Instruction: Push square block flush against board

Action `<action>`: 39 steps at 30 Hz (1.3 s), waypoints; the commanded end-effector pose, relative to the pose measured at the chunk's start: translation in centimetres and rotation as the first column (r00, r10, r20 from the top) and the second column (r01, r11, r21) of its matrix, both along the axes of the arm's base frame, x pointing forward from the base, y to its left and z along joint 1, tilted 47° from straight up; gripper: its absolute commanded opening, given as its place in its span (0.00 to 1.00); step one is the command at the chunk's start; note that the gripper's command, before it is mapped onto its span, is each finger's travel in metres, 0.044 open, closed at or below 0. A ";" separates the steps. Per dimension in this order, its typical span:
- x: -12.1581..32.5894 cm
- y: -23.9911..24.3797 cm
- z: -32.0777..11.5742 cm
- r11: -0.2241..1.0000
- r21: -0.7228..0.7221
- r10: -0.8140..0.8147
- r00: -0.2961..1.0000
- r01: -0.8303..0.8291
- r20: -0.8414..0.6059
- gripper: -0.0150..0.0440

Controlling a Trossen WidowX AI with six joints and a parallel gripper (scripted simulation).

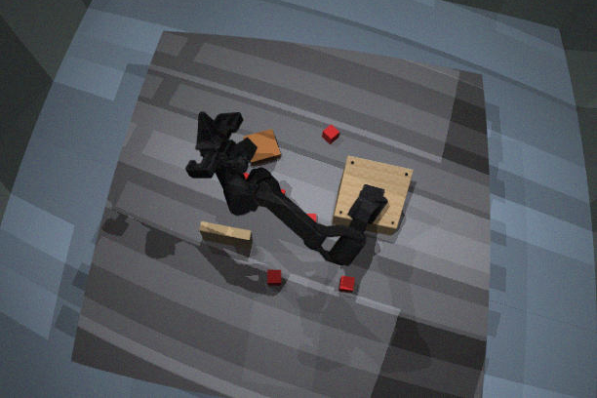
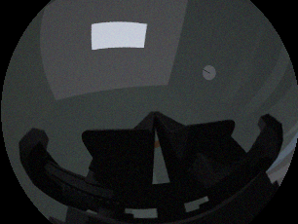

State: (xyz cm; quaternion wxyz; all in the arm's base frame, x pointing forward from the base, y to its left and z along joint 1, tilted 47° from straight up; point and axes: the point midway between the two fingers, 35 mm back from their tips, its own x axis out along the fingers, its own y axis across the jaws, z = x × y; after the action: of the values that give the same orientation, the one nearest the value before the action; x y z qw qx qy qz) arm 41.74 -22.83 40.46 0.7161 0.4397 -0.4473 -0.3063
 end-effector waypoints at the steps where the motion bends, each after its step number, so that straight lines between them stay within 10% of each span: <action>1: 0.8 0.6 -0.3 0.999 -0.029 0.014 0.996 -0.017 -0.087 0.25; 39: 11.9 10.7 -9.3 0.771 -0.213 0.026 0.363 -0.601 -0.931 0.25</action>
State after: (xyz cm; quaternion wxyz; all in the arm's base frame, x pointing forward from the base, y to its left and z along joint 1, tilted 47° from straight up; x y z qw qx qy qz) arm 53.22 -12.78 31.49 0.9699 0.0984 0.0135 -0.2223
